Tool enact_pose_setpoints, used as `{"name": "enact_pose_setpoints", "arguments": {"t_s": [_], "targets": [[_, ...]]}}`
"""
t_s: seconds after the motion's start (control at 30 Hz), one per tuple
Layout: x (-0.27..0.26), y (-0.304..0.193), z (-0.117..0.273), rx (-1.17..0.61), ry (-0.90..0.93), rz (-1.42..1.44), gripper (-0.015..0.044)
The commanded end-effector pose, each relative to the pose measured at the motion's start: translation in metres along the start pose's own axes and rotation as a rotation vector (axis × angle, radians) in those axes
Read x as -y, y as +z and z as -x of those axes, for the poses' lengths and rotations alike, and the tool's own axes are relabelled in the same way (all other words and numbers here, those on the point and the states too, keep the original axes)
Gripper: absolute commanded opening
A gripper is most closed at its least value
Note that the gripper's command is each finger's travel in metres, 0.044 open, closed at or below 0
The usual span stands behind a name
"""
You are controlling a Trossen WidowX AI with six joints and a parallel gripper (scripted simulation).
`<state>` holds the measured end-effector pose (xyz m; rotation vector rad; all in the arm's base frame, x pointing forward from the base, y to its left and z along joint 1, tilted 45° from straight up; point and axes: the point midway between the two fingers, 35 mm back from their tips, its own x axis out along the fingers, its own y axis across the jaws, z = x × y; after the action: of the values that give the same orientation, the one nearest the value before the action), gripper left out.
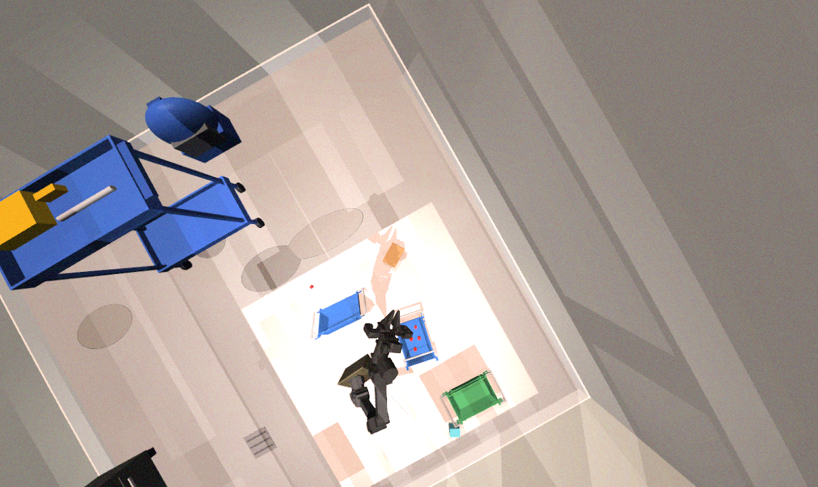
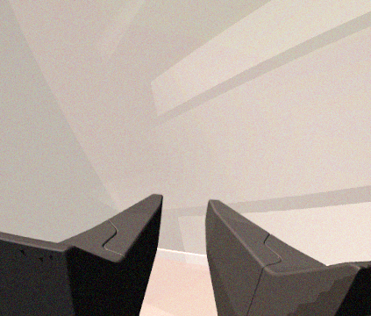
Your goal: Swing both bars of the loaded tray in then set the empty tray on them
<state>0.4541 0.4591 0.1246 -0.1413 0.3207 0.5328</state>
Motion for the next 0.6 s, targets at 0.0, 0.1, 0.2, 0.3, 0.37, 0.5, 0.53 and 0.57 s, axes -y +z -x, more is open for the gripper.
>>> {"name": "enact_pose_setpoints", "arguments": {"t_s": [0.0, 0.1, 0.2, 0.3, 0.37, 0.5, 0.53, 0.57], "targets": [[0.050, -0.053, -0.013, -0.216, -0.145, -0.081, 0.0087], [0.084, -0.091, -0.013, -0.361, -0.253, -0.124, 0.0087], [0.115, -0.125, -0.006, -0.489, -0.358, -0.161, 0.0087], [0.146, -0.157, 0.006, -0.616, -0.473, -0.195, 0.0087], [0.165, -0.176, 0.017, -0.697, -0.552, -0.215, 0.0087], [0.201, -0.210, 0.045, -0.851, -0.714, -0.245, 0.0087], [0.209, -0.217, 0.053, -0.887, -0.755, -0.250, 0.0087], [0.217, -0.223, 0.061, -0.923, -0.796, -0.254, 0.0087]]}}
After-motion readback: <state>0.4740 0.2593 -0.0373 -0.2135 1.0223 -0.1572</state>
